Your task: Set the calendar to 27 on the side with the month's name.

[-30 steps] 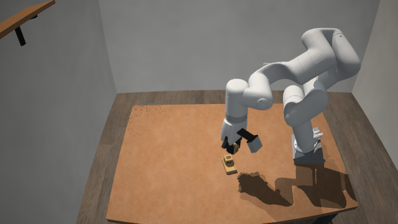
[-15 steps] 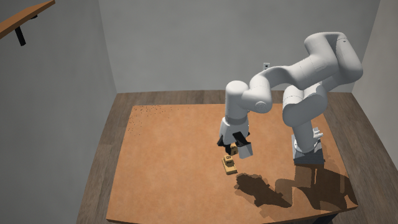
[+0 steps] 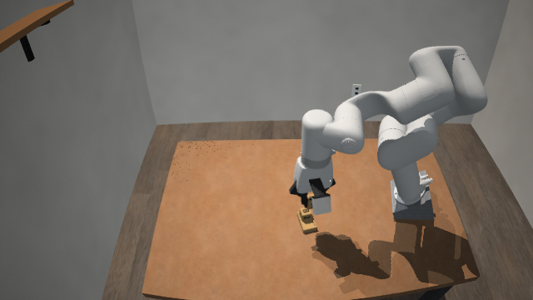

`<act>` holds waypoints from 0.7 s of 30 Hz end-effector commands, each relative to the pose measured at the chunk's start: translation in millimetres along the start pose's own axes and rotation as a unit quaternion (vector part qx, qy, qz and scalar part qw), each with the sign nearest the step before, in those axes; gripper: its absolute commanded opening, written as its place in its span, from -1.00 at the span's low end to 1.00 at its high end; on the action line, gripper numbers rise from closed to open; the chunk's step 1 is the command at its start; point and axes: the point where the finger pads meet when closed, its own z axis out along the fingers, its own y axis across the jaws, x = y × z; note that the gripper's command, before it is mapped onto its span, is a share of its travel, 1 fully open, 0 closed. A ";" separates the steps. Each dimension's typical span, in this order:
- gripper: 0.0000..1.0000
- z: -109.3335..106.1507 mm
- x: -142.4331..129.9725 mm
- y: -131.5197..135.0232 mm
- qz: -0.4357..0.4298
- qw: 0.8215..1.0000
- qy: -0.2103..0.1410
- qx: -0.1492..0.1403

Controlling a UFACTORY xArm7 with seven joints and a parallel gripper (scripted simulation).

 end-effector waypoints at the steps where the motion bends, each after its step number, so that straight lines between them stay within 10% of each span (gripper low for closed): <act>1: -0.43 -0.9 0.3 1.1 0.001 1.000 0.000 -0.001; 21: -0.43 19.1 0.8 1.0 0.002 1.000 0.000 -0.001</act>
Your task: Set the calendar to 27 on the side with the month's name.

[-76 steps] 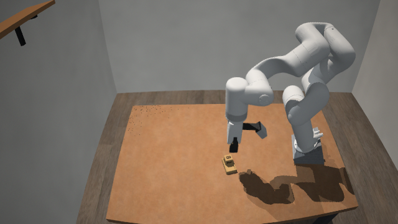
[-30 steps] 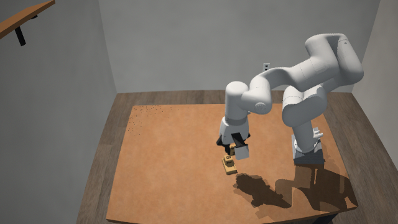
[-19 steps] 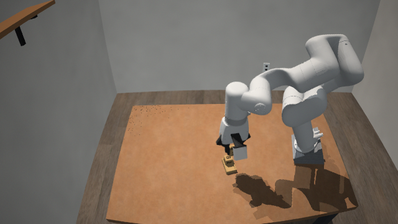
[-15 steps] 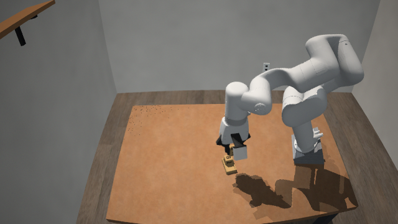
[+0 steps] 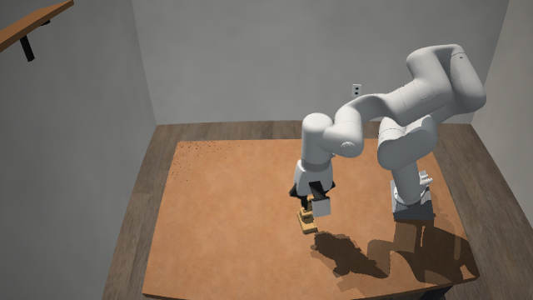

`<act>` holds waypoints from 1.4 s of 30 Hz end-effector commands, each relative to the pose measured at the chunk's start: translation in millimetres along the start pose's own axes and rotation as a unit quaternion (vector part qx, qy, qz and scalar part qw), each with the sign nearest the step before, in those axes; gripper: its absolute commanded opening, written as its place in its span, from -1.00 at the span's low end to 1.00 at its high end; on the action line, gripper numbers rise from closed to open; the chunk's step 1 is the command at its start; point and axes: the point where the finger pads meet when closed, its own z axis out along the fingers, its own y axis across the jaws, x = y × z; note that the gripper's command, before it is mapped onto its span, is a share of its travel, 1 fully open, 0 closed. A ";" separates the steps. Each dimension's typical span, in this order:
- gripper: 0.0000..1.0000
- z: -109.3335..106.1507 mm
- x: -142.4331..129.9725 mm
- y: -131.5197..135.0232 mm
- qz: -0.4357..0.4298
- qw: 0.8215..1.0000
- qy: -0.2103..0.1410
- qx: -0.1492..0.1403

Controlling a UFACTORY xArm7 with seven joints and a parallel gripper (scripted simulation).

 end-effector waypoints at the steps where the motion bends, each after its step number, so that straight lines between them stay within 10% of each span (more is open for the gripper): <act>1: -0.43 12.2 0.7 1.2 0.000 1.000 0.000 -0.001; 42: -0.43 52.3 1.7 0.8 0.000 1.000 0.000 -0.001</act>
